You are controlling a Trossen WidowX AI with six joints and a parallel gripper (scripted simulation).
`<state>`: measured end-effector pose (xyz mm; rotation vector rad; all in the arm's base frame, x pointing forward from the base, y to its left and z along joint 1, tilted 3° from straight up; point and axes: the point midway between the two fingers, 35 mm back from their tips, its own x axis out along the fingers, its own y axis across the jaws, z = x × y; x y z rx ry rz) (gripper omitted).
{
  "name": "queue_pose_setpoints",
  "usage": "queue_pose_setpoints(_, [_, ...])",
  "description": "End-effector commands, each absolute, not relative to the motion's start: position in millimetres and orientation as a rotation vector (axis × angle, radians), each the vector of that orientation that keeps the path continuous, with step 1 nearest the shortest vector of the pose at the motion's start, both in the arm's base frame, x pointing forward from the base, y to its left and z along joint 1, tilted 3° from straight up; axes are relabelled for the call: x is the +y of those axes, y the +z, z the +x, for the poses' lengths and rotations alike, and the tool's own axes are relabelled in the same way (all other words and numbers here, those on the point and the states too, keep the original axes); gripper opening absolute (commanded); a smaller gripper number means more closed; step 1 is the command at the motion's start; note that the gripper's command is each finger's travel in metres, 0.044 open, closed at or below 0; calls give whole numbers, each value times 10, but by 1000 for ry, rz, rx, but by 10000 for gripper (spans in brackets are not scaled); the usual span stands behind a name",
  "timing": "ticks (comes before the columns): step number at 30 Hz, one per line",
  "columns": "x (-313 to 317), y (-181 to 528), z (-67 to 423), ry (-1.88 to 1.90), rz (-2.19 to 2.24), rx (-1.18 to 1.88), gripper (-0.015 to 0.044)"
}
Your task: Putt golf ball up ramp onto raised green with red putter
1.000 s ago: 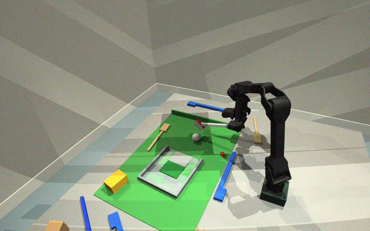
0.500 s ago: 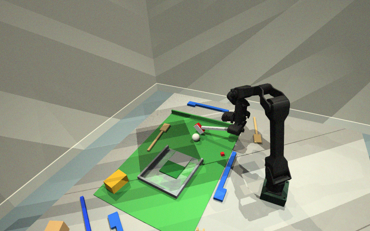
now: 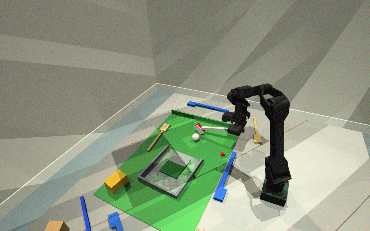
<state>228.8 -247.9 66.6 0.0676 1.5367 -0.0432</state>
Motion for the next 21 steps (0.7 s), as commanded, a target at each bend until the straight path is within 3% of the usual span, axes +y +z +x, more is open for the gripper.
queue_pose_setpoints(1, [-2582, 656, 2290, -45, 66, 1536, 0])
queue_pose_setpoints(14, [-2713, 638, 2266, -53, 72, 1537, 0])
queue_pose_setpoints(21, [-1918, 675, 2413, -44, 75, 1536, 0])
